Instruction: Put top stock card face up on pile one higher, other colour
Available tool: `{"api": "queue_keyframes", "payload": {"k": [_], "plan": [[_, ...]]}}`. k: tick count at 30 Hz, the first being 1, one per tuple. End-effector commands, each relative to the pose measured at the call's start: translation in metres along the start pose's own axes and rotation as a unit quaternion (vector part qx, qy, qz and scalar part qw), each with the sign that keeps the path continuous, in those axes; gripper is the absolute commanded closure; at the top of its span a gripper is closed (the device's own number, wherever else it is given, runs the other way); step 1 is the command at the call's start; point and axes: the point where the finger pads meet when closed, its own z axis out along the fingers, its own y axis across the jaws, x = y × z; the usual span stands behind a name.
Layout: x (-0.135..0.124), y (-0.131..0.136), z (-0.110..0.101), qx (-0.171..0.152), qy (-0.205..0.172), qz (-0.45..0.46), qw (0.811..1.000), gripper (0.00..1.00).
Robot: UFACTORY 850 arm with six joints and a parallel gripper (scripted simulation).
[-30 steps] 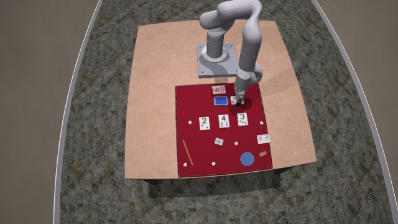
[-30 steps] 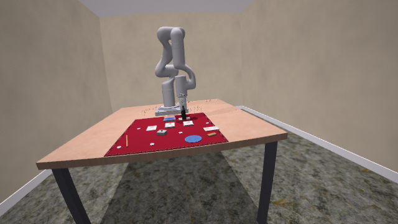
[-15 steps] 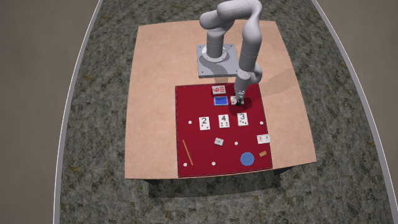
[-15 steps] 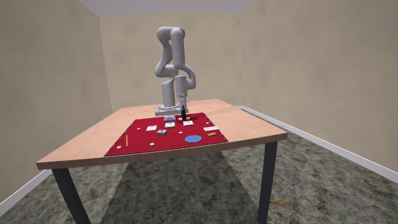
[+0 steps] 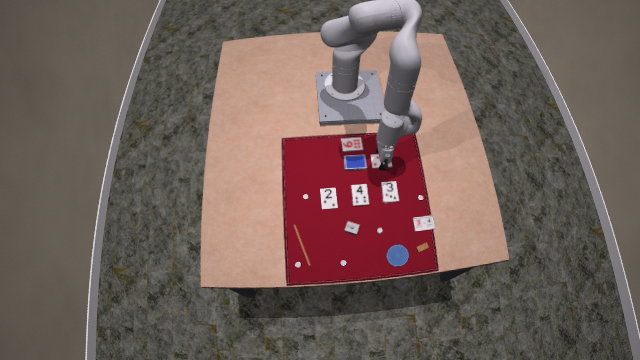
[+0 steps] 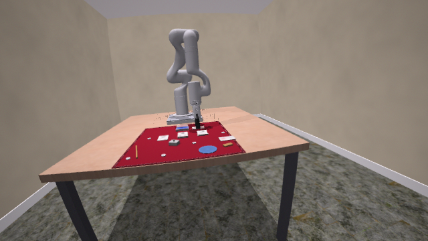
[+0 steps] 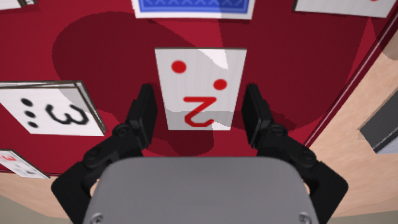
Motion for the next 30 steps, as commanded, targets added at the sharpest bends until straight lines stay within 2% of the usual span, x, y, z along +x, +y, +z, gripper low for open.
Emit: {"api": "queue_keyframes", "payload": {"k": [1, 30], "plan": [[-0.0003, -0.0008, -0.0004, 0.001, 0.000, 0.000, 1.000, 0.14], [-0.0003, -0.0008, 0.0026, 0.001, 0.000, 0.000, 1.000, 0.14]]}}
